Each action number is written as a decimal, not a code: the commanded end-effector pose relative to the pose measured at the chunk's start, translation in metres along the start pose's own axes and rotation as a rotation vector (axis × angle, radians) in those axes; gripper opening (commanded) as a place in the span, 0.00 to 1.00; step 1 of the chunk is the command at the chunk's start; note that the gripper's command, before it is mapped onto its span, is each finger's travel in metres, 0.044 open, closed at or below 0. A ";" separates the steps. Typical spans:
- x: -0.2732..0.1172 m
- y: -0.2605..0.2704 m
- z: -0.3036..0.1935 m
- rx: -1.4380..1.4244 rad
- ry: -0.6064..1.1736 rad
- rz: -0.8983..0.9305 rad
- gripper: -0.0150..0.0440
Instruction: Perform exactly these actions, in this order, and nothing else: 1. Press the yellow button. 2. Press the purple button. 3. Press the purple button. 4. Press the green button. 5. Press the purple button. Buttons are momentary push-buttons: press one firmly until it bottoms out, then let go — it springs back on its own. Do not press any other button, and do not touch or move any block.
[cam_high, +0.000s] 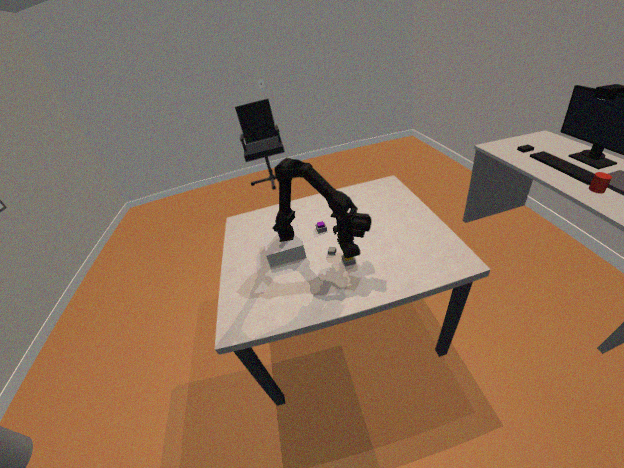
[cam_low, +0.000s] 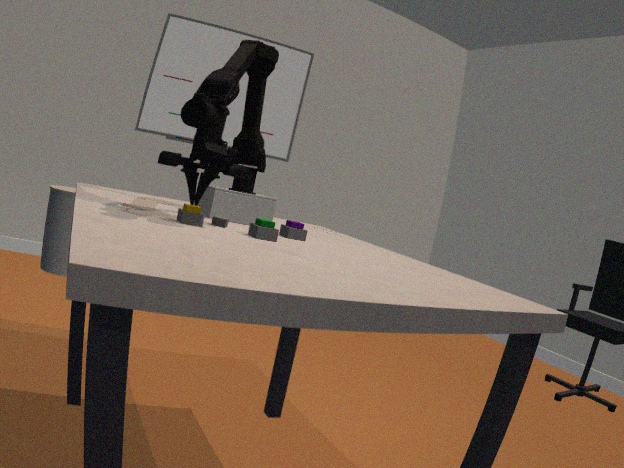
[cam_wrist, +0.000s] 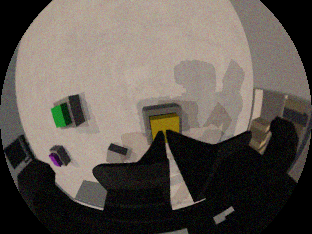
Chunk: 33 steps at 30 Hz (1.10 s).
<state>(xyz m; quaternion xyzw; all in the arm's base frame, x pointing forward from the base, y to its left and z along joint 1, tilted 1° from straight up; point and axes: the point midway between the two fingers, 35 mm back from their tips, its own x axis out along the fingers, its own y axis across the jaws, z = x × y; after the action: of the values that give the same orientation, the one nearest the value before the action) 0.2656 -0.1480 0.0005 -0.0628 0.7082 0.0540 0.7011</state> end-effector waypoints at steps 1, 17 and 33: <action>-0.024 -0.002 0.001 0.002 -0.008 -0.012 0.29; -0.087 0.020 0.008 0.002 -0.010 -0.010 0.29; -0.088 0.228 -0.017 0.001 -0.010 0.008 0.29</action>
<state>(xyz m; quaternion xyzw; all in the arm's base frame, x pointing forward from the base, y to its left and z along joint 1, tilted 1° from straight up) 0.2328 0.0516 0.0882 -0.0625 0.7022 0.0568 0.7070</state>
